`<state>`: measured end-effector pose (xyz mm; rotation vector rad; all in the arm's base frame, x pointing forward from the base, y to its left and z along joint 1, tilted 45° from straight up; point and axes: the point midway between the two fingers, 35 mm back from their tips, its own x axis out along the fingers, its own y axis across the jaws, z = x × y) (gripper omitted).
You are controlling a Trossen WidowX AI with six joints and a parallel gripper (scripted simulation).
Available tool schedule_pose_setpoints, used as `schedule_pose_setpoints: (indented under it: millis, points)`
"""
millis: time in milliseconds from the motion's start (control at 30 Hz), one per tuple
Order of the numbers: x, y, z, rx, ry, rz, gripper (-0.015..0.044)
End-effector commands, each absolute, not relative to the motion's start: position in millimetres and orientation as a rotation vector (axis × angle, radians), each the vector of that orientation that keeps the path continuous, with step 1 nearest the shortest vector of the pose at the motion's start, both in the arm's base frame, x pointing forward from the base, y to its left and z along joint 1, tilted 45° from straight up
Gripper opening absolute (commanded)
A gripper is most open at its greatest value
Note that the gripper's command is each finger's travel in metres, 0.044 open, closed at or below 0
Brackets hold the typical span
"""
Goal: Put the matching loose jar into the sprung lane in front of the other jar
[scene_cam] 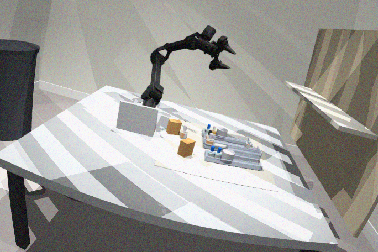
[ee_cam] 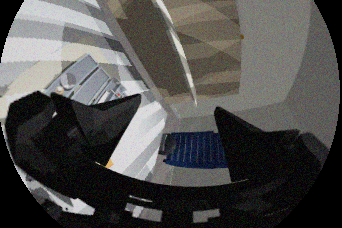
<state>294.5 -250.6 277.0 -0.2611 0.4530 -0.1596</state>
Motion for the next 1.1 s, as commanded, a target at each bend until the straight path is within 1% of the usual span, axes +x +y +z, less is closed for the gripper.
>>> schedule_pose_setpoints:
  millis: [0, 267, 433, 567, 667, 967, 1067]
  points:
    - [301, -224, 207, -0.06, 0.625, -0.036, 0.044]
    - [282, -148, 104, 0.297, 0.965, 0.203, 0.044]
    - [250, -89, 61, 0.533, 1.215, 0.354, 0.044]
    - [218, -46, 44, 0.708, 1.414, 0.456, 0.044]
    - [207, -36, 46, 0.738, 1.448, 0.472, 0.044]
    - [206, -33, 48, 0.738, 1.448, 0.473, 0.044]
    - [207, -22, 37, 0.738, 1.448, 0.473, 0.044]
